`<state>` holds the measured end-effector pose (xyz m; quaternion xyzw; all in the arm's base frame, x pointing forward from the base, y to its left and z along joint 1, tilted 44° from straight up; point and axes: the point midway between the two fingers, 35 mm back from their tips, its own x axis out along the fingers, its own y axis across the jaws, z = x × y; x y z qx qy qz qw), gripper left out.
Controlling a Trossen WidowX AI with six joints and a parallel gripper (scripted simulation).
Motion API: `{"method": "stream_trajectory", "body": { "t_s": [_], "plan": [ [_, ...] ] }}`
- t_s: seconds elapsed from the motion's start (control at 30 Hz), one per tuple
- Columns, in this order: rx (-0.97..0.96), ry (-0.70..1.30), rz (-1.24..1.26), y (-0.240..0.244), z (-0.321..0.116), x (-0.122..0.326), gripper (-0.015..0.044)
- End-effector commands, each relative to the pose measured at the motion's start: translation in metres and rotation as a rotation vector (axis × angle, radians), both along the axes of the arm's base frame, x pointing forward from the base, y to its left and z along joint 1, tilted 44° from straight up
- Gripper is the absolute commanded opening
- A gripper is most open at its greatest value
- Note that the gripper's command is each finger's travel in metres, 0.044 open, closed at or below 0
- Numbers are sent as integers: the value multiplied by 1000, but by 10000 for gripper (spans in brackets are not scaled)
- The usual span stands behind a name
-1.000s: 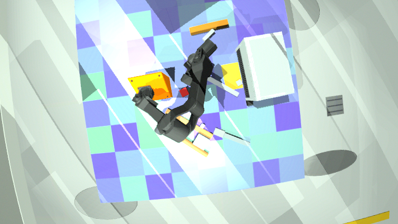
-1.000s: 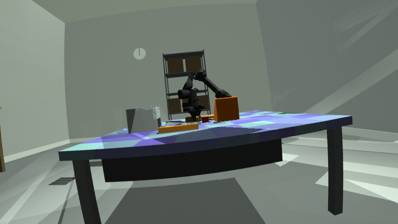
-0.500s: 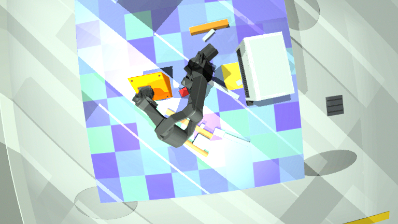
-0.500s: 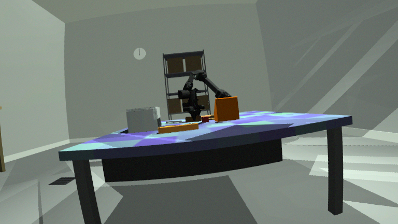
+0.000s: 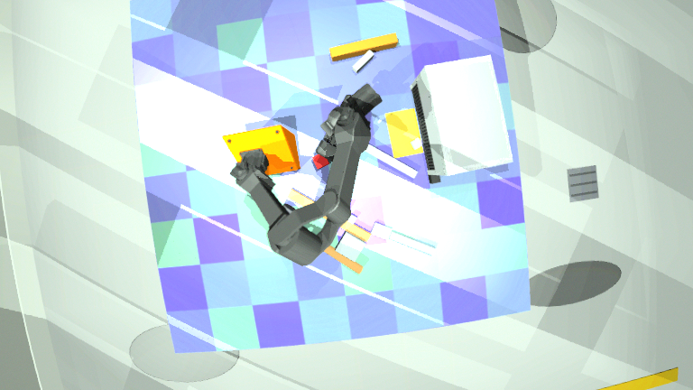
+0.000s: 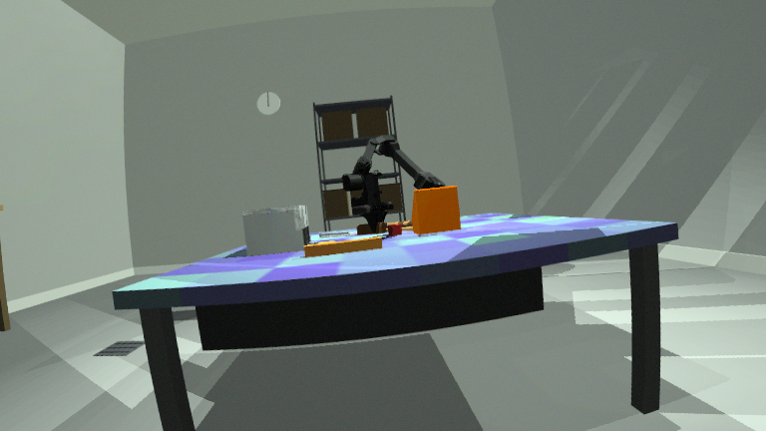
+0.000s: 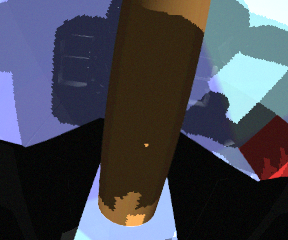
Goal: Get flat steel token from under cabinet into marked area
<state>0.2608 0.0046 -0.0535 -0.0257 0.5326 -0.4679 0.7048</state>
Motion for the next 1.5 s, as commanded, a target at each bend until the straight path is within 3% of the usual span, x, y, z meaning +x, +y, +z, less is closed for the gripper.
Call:
{"method": "stream_trajectory", "body": {
  "t_s": [0.0,1.47],
  "plan": [
    [-8,-15,16,-1,5,2,0],
    [-10,-14,16,-34,37,-2,0]
  ]
}}
